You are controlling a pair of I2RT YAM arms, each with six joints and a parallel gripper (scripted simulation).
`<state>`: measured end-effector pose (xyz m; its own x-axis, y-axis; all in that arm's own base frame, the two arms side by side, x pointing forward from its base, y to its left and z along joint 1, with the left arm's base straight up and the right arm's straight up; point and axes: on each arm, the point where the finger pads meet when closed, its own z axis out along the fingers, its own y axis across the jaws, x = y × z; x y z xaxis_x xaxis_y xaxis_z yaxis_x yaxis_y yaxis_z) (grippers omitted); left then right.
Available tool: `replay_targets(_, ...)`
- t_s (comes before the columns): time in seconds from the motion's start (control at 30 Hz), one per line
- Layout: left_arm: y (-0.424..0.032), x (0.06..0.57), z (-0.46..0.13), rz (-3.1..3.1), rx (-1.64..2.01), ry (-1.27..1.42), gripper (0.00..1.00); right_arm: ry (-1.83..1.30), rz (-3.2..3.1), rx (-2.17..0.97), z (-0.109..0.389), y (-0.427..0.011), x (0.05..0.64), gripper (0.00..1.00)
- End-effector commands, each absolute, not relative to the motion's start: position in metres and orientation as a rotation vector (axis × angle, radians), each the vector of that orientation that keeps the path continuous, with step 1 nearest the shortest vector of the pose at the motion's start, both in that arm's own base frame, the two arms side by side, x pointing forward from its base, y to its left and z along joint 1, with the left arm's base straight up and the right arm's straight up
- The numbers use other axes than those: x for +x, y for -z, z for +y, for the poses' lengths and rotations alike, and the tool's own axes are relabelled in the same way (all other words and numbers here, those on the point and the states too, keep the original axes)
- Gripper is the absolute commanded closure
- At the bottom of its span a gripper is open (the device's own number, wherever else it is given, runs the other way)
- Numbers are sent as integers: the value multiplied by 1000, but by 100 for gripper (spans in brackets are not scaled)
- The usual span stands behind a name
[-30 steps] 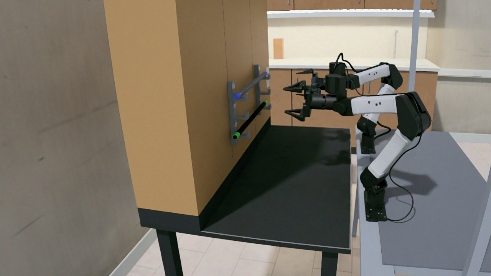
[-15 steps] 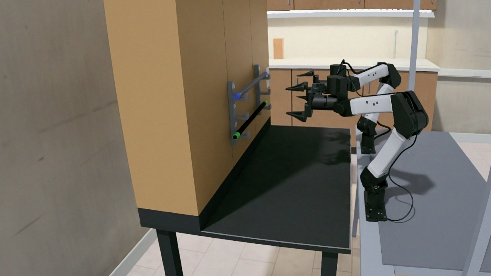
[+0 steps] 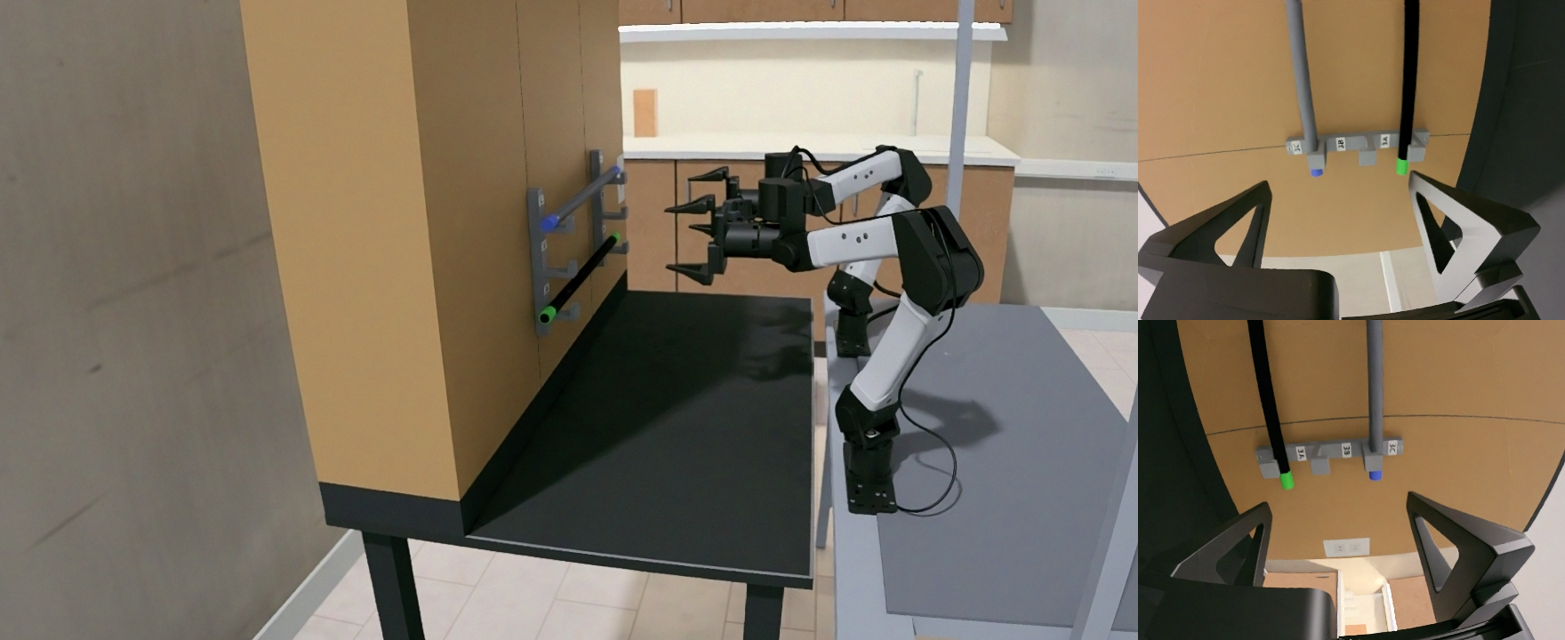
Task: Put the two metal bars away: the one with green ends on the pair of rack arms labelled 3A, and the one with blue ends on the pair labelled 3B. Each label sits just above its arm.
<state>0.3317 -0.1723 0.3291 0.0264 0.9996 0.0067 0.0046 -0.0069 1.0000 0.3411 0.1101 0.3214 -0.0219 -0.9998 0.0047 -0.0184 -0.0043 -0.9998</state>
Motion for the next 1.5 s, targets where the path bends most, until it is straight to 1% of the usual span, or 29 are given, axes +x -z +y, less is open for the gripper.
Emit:
replay_targets(0.0, -335, 333, -178, 1191, 1215, -1204, 0, 1221, 1221, -1206, 104, -324, 340, 0)
replay_targets(0.63, -339, 332, -203, 1191, 1215, -1204, 0, 1221, 1221, -1206, 79, -319, 339, 0)
replay_targets(1.47, -339, 332, -203, 1191, 1215, -1204, 0, 1221, 1221, -1206, 79, -319, 339, 0)
